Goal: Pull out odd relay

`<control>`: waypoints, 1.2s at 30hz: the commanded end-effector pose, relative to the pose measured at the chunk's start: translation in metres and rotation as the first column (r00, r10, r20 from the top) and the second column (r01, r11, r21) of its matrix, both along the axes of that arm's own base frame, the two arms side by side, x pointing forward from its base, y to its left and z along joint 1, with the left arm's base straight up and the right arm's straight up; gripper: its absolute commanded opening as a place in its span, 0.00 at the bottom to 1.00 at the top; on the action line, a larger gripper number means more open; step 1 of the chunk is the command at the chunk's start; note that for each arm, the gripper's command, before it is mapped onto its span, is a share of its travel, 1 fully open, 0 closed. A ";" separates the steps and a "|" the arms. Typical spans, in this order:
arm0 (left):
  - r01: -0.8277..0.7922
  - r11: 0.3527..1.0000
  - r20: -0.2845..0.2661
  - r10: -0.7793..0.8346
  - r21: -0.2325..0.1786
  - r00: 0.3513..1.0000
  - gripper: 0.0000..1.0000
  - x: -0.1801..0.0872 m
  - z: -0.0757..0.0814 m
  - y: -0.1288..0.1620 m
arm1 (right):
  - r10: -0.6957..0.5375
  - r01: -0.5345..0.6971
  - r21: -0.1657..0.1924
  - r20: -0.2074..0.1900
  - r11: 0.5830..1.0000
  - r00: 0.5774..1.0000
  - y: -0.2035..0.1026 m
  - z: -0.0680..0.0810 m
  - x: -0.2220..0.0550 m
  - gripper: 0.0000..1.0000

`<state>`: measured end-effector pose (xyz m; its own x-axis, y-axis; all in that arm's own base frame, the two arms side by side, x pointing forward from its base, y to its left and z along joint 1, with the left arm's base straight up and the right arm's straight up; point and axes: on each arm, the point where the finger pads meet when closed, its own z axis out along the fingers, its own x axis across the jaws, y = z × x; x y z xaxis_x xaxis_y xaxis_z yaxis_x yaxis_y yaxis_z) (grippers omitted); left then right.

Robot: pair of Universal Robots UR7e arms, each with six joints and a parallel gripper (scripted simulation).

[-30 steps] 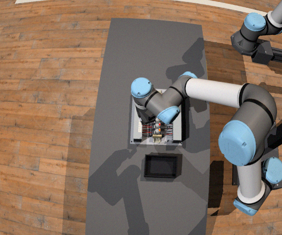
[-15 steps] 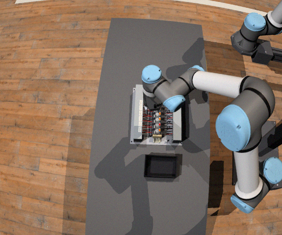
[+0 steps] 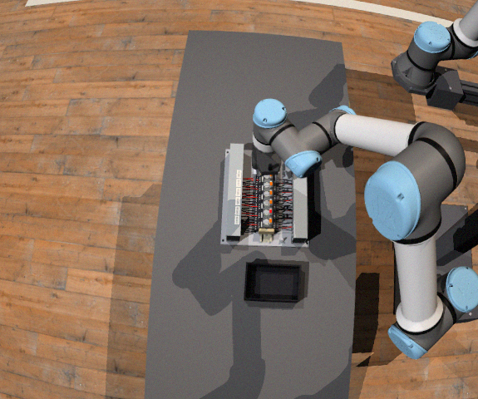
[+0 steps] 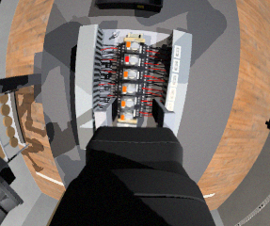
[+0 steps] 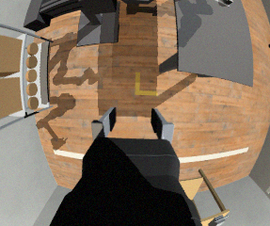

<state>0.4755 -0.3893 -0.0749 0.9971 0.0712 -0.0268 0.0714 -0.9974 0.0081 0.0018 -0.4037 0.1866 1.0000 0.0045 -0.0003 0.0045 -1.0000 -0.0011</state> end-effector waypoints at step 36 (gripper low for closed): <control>0.074 0.997 0.026 -0.075 0.010 0.997 0.98 -0.016 -0.009 -0.029 | 0.000 0.000 -0.001 0.000 1.000 1.000 0.000 0.000 0.000 1.00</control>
